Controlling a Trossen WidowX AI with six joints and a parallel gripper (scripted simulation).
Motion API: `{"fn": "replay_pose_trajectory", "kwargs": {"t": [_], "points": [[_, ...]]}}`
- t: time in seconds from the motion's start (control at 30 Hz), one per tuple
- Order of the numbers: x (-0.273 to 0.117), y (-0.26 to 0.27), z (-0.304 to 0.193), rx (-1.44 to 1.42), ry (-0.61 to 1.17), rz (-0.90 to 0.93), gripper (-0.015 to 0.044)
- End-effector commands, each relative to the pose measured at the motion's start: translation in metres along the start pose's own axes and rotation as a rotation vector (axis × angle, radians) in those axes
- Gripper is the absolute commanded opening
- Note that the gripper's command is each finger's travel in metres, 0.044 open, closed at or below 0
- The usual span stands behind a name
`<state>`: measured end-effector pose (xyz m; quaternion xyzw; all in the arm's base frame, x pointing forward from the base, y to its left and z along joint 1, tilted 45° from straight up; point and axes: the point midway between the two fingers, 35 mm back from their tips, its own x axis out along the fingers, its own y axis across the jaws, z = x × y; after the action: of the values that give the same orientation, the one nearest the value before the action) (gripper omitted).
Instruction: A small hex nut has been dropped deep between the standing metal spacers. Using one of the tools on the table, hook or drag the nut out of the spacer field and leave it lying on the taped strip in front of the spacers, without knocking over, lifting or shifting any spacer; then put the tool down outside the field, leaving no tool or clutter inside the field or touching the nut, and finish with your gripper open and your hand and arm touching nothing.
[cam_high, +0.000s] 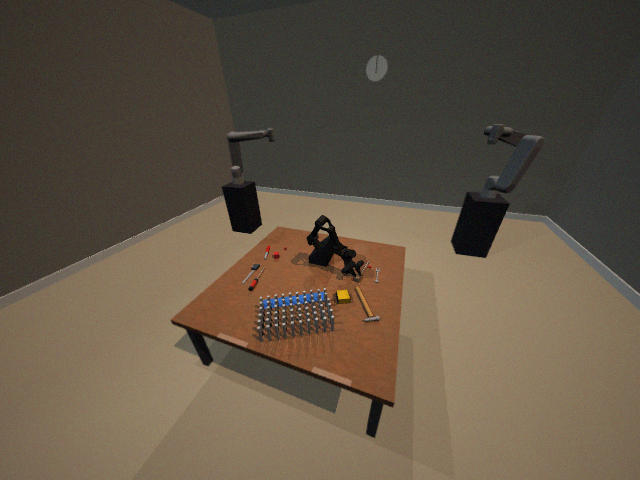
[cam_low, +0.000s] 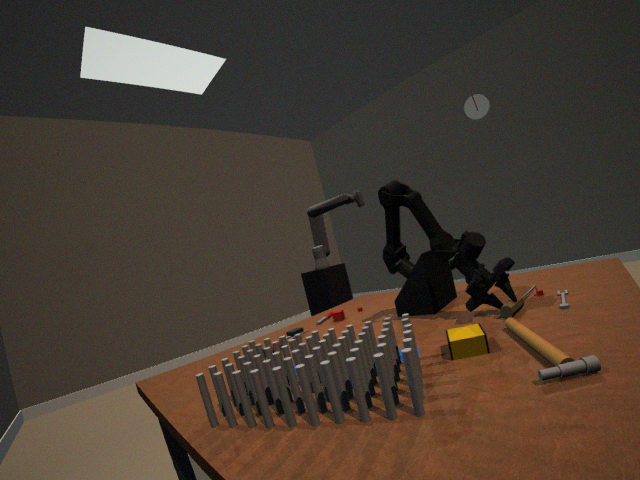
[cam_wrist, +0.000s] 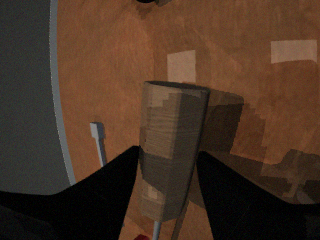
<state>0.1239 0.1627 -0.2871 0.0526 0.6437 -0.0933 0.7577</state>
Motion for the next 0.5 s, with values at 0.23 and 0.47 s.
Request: {"fn": "replay_pose_trajectory", "kwargs": {"t": [0.23, 0.47], "points": [[0.001, -0.0057, -0.0019, 0.002, -0.004, 0.012, 0.0], [0.0, -0.0007, -0.0002, 0.005, -0.009, 0.028, 0.0026]]}}
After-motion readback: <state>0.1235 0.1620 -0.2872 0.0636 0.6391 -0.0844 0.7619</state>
